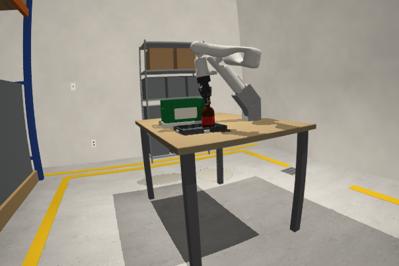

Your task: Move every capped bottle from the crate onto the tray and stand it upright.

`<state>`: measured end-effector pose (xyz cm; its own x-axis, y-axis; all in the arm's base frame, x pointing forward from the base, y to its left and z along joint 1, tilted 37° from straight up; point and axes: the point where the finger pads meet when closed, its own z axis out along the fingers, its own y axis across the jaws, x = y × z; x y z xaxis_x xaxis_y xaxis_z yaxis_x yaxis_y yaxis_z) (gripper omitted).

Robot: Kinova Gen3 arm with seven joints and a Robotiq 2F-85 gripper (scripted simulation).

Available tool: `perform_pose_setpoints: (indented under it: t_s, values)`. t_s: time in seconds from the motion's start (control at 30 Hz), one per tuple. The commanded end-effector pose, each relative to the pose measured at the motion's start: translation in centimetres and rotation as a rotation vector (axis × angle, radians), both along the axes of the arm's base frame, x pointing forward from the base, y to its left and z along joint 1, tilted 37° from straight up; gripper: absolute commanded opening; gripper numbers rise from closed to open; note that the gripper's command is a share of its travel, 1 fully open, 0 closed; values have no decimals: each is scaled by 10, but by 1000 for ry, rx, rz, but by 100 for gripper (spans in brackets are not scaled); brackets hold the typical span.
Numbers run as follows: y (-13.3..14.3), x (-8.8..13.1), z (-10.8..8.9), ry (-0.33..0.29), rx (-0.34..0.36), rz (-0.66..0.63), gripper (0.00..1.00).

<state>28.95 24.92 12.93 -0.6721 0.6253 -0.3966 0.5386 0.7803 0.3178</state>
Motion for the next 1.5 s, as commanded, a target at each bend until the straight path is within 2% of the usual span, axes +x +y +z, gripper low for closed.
perform_pose_setpoints:
  t_s: [0.0, 1.1, 1.13, 1.47]
  values:
    - [0, 0, 0, -1, 1, 0, 0]
    - [-1, 2, -3, -1, 2, -7, 0]
    - [0, 1, -1, 0, 0, 1, 100]
    - [0, 1, -1, 0, 0, 1, 100]
